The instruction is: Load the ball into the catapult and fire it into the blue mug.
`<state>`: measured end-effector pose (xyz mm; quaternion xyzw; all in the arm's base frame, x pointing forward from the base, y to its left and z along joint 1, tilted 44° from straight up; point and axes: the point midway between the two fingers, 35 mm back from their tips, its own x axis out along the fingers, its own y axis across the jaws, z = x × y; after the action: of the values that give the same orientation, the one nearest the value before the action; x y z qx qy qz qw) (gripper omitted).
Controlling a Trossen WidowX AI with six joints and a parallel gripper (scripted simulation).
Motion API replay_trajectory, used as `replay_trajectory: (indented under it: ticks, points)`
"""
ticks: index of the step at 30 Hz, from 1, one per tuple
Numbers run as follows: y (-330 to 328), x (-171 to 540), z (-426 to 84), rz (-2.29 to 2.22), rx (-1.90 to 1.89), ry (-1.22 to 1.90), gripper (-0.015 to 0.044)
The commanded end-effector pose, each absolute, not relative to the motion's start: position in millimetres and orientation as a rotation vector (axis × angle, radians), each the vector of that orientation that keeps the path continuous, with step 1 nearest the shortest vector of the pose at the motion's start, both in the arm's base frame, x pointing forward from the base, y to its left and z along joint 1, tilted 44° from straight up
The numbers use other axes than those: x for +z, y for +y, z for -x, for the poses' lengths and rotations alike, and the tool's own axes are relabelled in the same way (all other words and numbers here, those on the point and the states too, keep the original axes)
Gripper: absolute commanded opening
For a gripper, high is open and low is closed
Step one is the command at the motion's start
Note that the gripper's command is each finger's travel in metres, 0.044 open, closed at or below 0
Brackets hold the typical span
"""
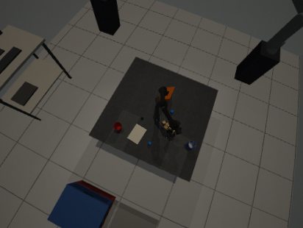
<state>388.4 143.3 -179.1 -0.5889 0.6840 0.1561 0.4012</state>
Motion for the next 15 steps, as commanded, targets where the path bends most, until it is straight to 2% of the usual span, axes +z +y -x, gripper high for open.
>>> replay_trajectory:
  ticks: [1, 15]
  points:
    - [136, -184, -388, 1.496, 0.395, 1.735, 0.044]
    - [123, -197, -387, 1.497, 0.393, 1.736, 0.044]
